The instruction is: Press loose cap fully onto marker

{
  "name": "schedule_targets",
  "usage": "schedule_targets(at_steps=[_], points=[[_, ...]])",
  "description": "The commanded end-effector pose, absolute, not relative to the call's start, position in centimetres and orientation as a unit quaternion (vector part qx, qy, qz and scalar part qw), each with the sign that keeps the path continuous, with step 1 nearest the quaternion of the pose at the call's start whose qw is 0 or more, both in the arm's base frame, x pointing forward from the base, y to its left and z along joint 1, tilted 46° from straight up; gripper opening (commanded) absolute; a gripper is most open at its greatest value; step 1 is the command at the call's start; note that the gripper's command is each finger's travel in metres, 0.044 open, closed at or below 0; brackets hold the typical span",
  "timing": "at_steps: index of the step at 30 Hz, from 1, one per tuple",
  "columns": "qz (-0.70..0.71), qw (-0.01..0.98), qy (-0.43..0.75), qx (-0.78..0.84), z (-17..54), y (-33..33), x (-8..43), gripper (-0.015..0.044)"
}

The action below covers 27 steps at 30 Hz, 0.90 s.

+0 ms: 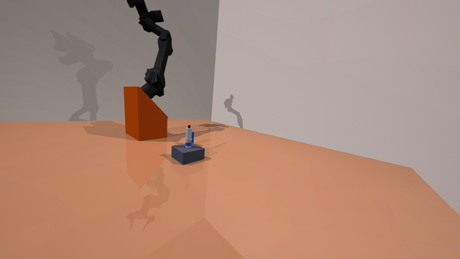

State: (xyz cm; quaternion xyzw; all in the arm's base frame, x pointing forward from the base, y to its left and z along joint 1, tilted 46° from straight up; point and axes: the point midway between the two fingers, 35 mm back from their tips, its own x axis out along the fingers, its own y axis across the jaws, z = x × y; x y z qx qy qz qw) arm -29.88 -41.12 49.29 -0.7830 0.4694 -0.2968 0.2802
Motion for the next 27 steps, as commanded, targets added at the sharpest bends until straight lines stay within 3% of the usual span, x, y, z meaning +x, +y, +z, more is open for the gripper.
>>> schedule_targets(at_steps=[1, 6, 17, 27], points=[[-0.298, 0.283, 0.468, -0.782, 49.3, -41.2, -29.8, 0.0374], [-0.33, 0.374, 0.419, -0.759, 48.0, -43.9, -26.8, 0.0242], [-0.352, 0.684, 0.241, -0.591, 41.9, -51.6, -11.5, 0.0242], [-0.279, 0.886, 0.134, -0.346, 35.3, -52.6, 4.9, 0.0242]])
